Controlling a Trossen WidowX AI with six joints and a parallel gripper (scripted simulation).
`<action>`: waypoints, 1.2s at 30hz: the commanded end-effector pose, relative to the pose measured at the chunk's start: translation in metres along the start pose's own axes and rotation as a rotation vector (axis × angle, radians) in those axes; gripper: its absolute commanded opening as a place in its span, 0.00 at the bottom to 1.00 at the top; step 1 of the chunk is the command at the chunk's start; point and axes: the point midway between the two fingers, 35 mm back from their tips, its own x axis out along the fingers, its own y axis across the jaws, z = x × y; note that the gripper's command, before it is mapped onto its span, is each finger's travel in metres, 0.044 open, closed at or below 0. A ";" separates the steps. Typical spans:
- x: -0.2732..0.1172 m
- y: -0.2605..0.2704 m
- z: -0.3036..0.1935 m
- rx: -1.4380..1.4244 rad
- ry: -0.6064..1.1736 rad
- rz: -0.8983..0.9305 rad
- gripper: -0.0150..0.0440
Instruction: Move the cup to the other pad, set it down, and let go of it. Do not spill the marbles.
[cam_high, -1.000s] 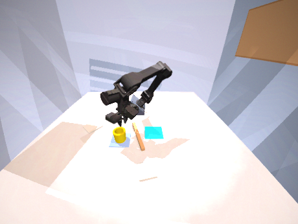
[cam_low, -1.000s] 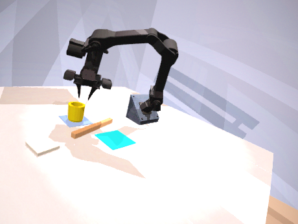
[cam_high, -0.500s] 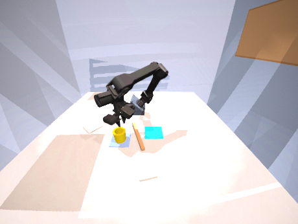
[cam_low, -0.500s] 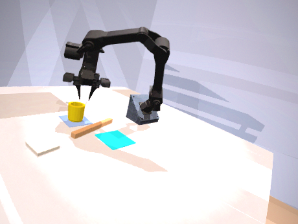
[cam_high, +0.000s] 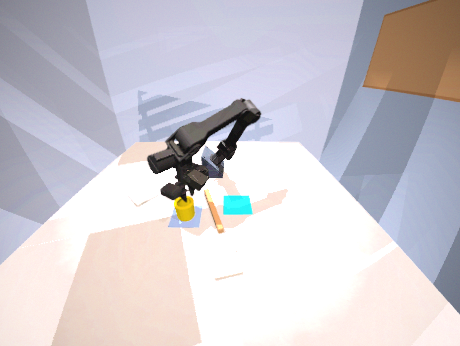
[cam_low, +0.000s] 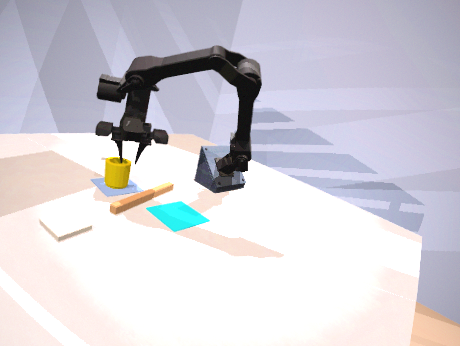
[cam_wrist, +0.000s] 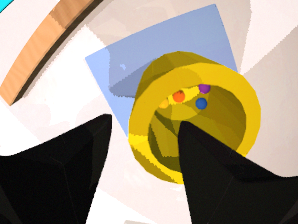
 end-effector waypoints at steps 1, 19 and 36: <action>0.007 0.001 0.000 0.006 -0.004 0.001 0.54; 0.034 0.003 0.000 0.005 -0.006 0.003 0.54; 0.032 0.003 0.001 0.000 -0.002 0.003 0.37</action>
